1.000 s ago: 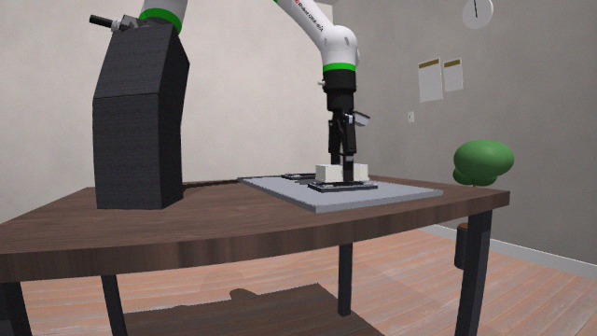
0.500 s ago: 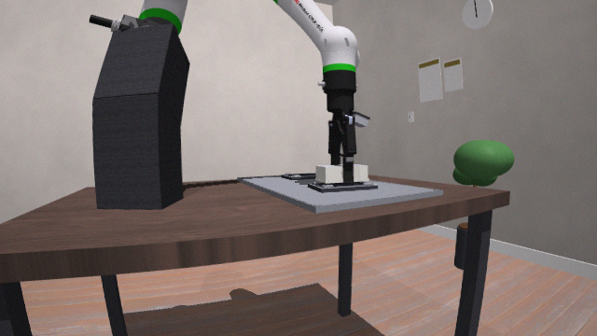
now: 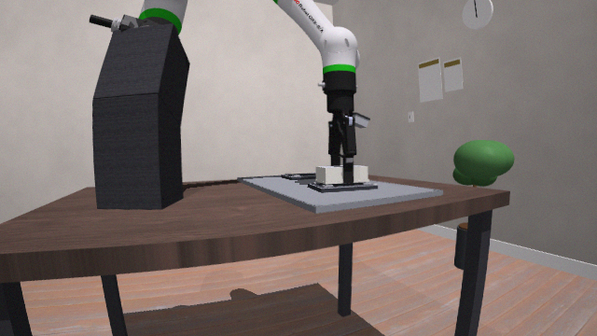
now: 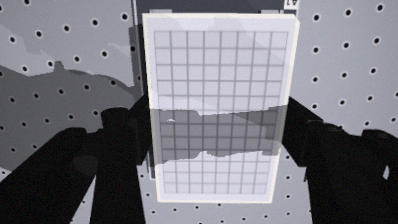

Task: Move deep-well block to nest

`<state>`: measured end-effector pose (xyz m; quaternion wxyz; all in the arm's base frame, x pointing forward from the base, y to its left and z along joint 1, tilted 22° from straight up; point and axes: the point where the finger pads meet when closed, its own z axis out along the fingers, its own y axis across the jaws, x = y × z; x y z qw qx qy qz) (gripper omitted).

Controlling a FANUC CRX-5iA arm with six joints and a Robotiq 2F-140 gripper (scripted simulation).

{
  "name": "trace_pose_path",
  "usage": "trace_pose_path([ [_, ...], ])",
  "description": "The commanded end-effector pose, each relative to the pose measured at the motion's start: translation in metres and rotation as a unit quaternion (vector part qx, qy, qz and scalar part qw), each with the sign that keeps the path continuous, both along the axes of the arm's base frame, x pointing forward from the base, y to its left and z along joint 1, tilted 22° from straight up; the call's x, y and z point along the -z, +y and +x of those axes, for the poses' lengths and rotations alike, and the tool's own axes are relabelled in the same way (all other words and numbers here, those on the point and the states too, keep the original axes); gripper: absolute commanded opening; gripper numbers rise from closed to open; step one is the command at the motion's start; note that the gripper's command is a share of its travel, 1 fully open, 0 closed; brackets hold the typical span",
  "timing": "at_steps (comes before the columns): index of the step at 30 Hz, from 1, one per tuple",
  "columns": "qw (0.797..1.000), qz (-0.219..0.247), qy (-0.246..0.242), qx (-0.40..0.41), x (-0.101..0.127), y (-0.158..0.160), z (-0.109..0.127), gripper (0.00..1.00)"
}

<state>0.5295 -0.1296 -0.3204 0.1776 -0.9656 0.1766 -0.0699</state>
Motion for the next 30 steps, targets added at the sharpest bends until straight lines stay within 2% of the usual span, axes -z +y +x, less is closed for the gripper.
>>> trace_pose_path([
  [1, 1.0, 0.0, -0.001, 0.0, -0.0003, -0.0006, 0.0007, 0.1],
  [30, 1.0, 0.0, -0.001, 0.0, 0.0036, 0.0007, 0.0015, 0.1],
])
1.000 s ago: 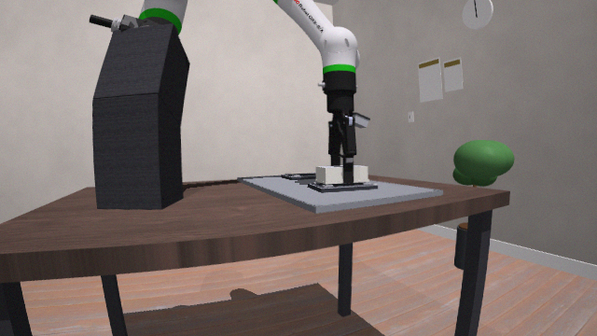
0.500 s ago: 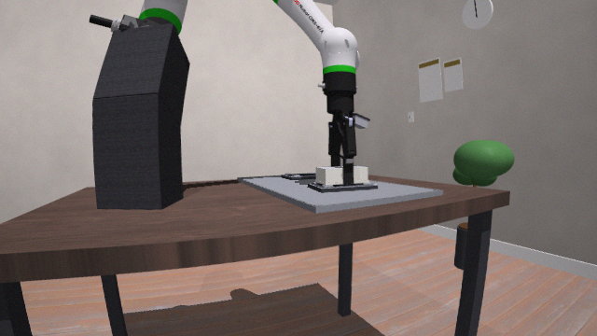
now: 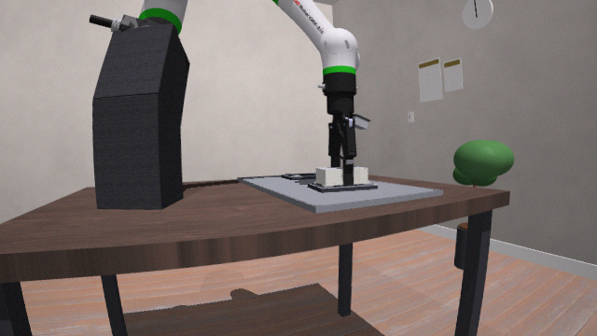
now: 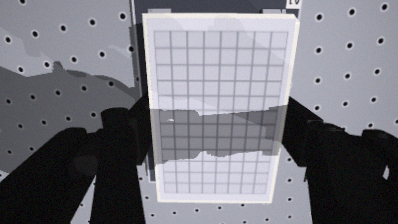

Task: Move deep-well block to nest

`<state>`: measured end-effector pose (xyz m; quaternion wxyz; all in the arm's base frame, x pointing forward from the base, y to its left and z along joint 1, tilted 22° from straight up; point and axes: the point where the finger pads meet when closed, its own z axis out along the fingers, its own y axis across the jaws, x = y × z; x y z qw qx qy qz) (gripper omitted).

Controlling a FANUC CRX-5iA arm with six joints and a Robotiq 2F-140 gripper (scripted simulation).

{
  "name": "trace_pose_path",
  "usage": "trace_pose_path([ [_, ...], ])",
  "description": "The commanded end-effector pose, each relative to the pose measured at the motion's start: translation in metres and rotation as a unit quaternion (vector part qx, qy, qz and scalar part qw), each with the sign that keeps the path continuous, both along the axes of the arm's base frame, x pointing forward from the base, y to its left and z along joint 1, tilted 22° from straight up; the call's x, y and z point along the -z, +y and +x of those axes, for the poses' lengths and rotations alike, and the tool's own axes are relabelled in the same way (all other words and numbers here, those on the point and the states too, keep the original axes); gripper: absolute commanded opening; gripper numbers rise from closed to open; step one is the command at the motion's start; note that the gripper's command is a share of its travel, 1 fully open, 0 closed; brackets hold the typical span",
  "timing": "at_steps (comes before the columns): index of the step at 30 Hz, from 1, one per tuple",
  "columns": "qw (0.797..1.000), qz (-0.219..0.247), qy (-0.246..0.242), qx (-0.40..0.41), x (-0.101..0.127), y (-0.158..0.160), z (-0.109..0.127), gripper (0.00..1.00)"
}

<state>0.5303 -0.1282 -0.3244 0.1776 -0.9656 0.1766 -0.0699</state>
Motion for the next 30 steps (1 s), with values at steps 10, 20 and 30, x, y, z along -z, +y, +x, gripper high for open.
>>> trace_pose_path([
  [10, 1.0, 0.0, -0.001, 0.0, 0.0008, -0.0003, 0.001, 1.0],
  [20, 1.0, 0.0, -0.001, 0.0, 0.0008, -0.0003, 0.001, 1.0],
  [30, 1.0, 0.0, -0.001, 0.0, 0.0008, -0.0003, 0.001, 1.0],
])
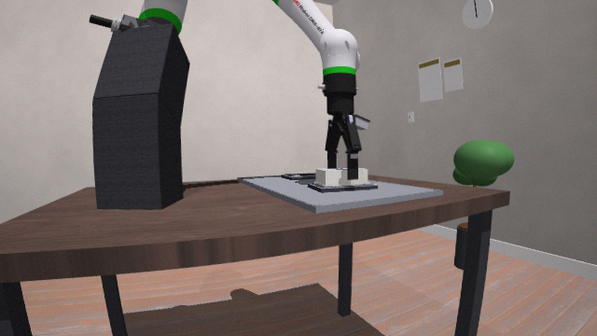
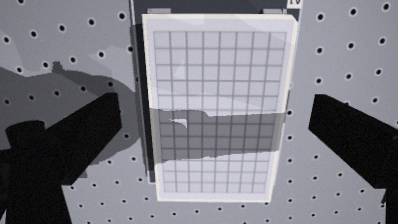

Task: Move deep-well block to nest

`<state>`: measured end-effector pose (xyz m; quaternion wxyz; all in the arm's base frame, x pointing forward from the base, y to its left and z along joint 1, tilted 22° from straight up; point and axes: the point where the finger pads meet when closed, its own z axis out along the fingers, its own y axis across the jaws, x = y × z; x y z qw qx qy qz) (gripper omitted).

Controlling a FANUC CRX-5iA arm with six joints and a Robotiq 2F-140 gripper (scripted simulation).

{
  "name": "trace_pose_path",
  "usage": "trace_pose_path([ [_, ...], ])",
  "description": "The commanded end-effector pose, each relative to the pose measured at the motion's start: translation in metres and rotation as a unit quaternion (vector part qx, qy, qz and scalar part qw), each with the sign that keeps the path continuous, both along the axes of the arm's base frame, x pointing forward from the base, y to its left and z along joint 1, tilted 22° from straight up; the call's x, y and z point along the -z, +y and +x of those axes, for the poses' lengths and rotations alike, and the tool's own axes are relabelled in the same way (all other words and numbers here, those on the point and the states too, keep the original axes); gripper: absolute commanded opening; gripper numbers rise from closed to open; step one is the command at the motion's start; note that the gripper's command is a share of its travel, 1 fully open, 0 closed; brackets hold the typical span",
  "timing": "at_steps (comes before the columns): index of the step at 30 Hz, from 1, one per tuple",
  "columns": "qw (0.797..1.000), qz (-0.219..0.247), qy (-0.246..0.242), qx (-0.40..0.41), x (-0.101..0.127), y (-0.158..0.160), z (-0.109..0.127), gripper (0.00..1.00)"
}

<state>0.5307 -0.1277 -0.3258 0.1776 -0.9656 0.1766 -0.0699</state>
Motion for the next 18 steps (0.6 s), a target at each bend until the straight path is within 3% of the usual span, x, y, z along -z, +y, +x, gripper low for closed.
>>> trace_pose_path([
  [1, 1.0, 0.0, -0.001, 0.0, -0.003, -0.002, 0.0, 1.0],
  [18, 1.0, 0.0, -0.001, 0.0, -0.04, -0.014, -0.008, 1.0],
])
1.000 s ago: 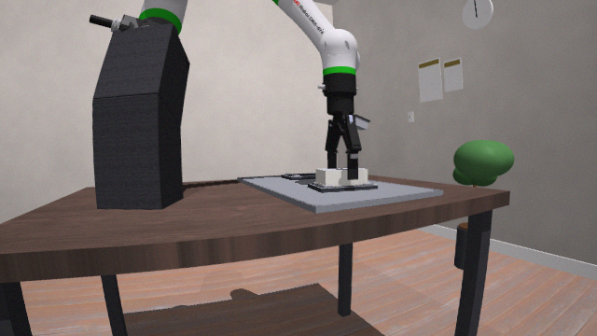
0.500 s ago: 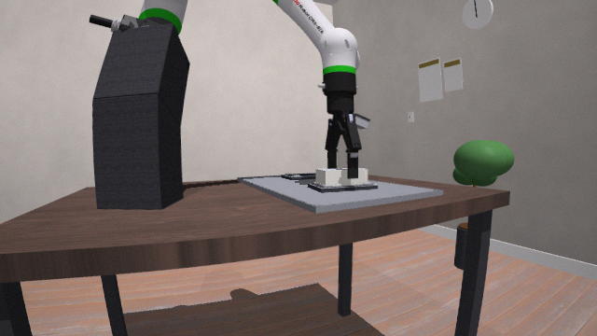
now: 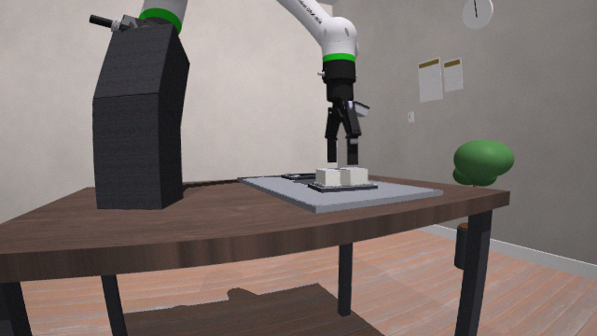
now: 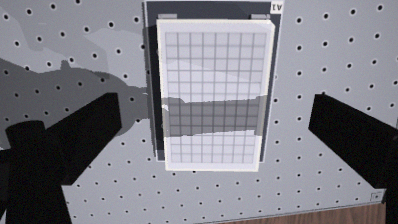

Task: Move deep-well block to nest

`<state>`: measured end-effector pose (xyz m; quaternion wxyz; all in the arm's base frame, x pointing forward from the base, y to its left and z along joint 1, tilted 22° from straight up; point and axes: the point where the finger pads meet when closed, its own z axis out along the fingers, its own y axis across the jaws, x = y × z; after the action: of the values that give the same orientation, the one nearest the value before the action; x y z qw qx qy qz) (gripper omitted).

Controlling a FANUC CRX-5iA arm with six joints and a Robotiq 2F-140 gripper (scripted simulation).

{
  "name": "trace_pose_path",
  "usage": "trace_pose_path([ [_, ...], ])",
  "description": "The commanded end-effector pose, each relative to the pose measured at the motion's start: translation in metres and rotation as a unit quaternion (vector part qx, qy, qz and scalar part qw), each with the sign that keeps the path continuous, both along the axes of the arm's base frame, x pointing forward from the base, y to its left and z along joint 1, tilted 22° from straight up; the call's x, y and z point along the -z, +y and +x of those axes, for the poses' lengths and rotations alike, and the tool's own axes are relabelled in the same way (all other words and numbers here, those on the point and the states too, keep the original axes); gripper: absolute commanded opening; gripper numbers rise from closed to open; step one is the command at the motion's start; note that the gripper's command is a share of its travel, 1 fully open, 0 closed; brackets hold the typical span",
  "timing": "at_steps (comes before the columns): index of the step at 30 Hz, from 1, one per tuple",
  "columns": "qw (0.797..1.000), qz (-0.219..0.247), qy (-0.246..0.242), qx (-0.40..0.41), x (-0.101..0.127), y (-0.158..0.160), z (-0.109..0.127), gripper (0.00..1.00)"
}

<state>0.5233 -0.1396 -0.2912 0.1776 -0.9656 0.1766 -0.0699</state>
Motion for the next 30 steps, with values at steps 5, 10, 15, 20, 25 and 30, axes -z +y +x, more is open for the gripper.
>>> trace_pose_path([
  [5, 1.0, 0.0, -0.001, 0.0, -0.018, -0.007, -0.003, 1.0],
  [10, 1.0, 0.0, -0.001, 0.0, -0.028, -0.01, -0.005, 1.0],
  [15, 1.0, 0.0, -0.001, 0.0, -0.038, -0.013, -0.007, 1.0],
  [20, 1.0, 0.0, -0.001, 0.0, -0.039, -0.014, -0.008, 1.0],
  [25, 1.0, 0.0, -0.001, 0.0, -0.039, -0.014, -0.008, 1.0],
  [30, 1.0, 0.0, -0.001, 0.0, -0.039, -0.014, -0.008, 1.0],
])
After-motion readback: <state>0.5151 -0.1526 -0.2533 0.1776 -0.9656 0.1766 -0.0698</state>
